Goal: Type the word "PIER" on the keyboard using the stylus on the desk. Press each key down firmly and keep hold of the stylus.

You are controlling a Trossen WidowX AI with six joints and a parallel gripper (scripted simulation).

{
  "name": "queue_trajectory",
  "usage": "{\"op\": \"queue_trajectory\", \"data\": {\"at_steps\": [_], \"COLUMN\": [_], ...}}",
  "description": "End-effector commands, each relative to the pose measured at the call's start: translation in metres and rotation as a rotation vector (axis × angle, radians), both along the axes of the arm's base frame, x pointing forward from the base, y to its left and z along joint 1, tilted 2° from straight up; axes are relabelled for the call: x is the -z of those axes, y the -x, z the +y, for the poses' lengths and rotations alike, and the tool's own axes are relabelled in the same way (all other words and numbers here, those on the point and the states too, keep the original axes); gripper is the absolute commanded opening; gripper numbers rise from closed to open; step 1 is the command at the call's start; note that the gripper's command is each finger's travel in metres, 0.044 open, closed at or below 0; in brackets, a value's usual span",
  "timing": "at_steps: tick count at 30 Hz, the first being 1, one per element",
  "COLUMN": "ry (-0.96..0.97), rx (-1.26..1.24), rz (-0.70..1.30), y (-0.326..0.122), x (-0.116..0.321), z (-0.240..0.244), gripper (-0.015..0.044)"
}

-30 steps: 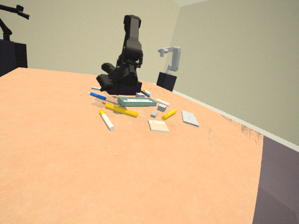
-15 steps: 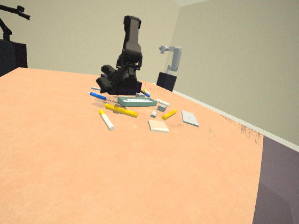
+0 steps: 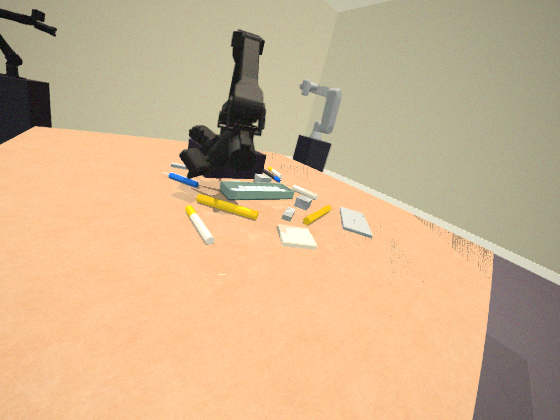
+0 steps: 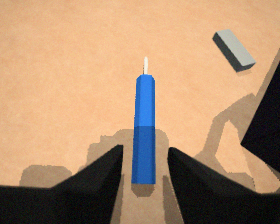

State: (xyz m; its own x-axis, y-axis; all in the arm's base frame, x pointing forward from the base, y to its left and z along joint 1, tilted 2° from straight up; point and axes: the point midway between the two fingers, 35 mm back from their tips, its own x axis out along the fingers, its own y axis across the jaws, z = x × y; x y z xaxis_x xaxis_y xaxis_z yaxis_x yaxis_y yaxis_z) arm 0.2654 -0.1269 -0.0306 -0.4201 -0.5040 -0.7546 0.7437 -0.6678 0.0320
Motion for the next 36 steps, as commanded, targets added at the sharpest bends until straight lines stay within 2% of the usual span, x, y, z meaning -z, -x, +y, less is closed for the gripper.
{"op": "queue_trajectory", "data": {"at_steps": [1, 30, 35, 36], "ry": [0.004, 0.004, 0.000, 0.000], "rx": [0.000, 0.000, 0.001, 0.001], "rz": [0.005, 0.005, 0.002, 0.002], "y": [0.001, 0.001, 0.000, 0.000], "x": [0.004, 0.019, 0.017, 0.017], "z": [-0.001, -0.001, -0.001, -0.001], "gripper": [0.0150, 0.0150, 0.0019, 0.0012]}}
